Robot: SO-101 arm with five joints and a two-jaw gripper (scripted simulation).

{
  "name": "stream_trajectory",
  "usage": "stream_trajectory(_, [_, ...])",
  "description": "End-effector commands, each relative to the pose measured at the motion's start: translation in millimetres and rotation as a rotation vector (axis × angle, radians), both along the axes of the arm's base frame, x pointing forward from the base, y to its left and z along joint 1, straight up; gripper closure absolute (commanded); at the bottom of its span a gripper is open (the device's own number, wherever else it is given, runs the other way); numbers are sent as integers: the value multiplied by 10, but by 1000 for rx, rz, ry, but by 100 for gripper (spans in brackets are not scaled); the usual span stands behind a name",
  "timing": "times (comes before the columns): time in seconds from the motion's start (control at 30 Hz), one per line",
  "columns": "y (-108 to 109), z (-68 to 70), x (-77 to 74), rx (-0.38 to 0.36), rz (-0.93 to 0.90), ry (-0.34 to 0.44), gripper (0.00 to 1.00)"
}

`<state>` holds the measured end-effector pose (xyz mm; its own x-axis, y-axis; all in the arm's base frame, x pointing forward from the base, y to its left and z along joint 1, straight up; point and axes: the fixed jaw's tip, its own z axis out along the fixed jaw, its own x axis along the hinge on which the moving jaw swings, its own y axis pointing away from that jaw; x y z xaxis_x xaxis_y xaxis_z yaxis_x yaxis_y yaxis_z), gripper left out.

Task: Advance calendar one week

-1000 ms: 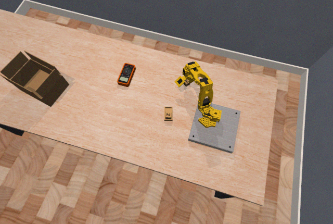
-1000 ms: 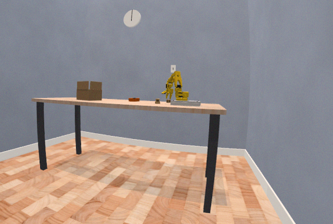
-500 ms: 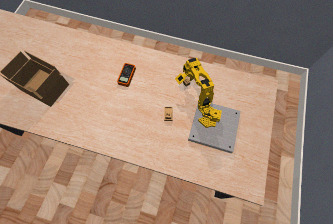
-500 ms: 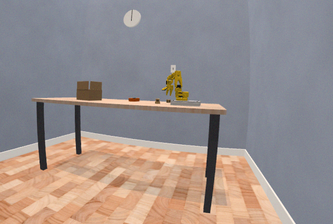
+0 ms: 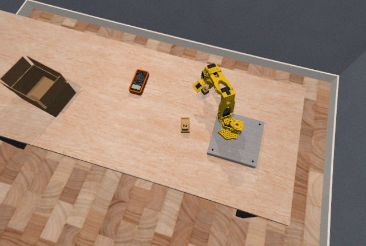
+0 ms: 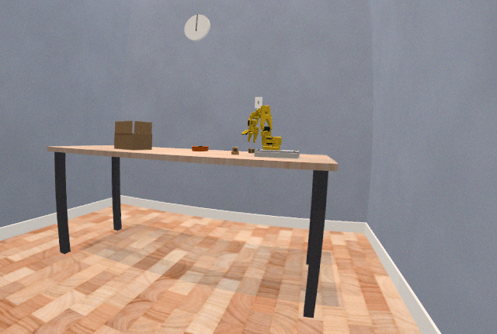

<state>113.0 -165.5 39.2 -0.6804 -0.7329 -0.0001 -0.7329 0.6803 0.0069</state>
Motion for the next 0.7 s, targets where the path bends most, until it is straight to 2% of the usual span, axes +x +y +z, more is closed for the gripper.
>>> stream_trajectory(0.0, [-16,39,-4,-10,-2,-9,64])
stream_trajectory(0.17, [-19,46,-2,-14,-2,-11,64])
stream_trajectory(0.3, [-42,114,13,-46,-2,-34,64])
stream_trajectory(0.43, [-86,268,44,-118,-2,-83,64])
stream_trajectory(0.57, [-127,486,72,-216,-2,-151,65])
stream_trajectory(0.63, [-127,486,72,-216,-2,-151,65])
stream_trajectory(0.67, [-135,543,77,-242,-2,-169,65])
